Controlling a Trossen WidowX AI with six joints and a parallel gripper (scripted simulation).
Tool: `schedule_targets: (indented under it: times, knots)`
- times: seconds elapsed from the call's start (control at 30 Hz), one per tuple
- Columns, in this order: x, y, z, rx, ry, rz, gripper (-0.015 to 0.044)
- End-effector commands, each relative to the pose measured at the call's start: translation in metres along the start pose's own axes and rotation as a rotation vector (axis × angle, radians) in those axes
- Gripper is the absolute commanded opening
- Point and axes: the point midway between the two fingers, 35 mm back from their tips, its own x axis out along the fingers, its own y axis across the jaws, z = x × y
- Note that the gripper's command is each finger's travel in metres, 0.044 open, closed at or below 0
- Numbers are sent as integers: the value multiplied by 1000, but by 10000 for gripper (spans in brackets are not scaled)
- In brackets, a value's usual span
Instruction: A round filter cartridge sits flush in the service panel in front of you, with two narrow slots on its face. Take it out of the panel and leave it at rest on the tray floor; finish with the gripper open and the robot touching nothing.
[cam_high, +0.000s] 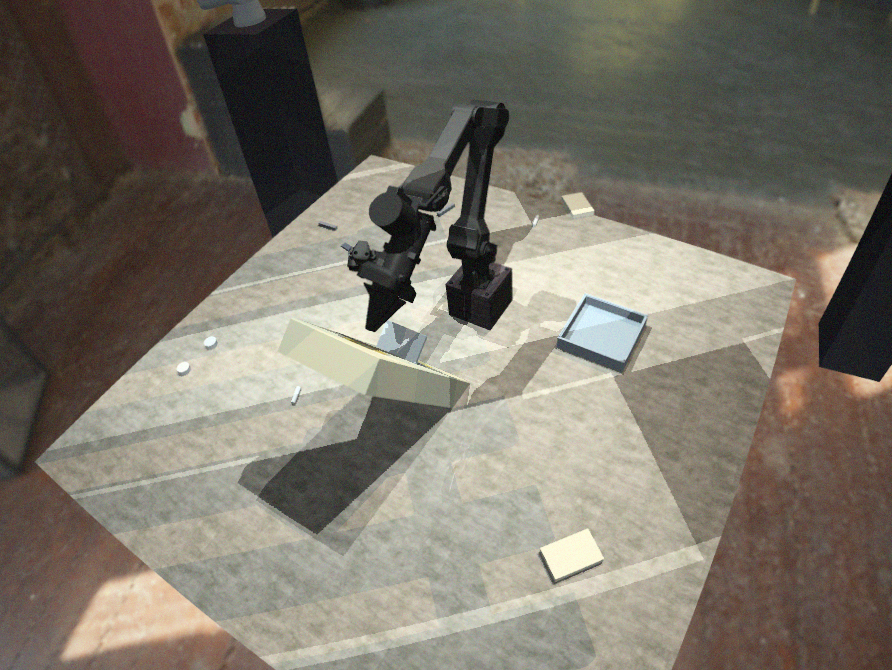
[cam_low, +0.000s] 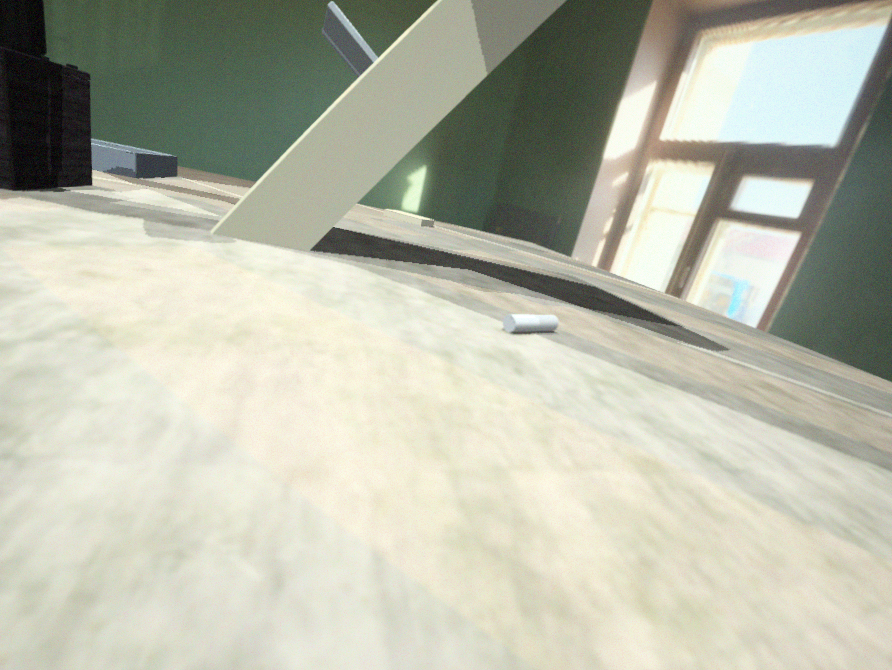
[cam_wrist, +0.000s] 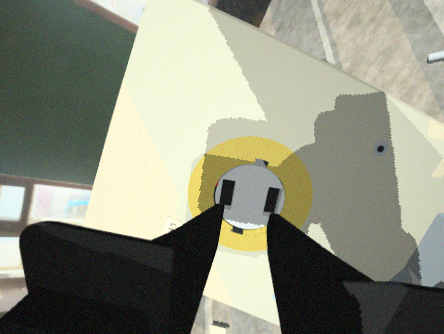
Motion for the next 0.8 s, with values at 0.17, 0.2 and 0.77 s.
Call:
schedule_targets:
  times: [0.17, 0.2, 0.77]
  knots:
    - [15, -2, -1, -2, 5, -3, 117]
    - [17, -2, -1, -2, 5, -3, 117]
    - [23, -4, -2, -2, 5, -2, 117]
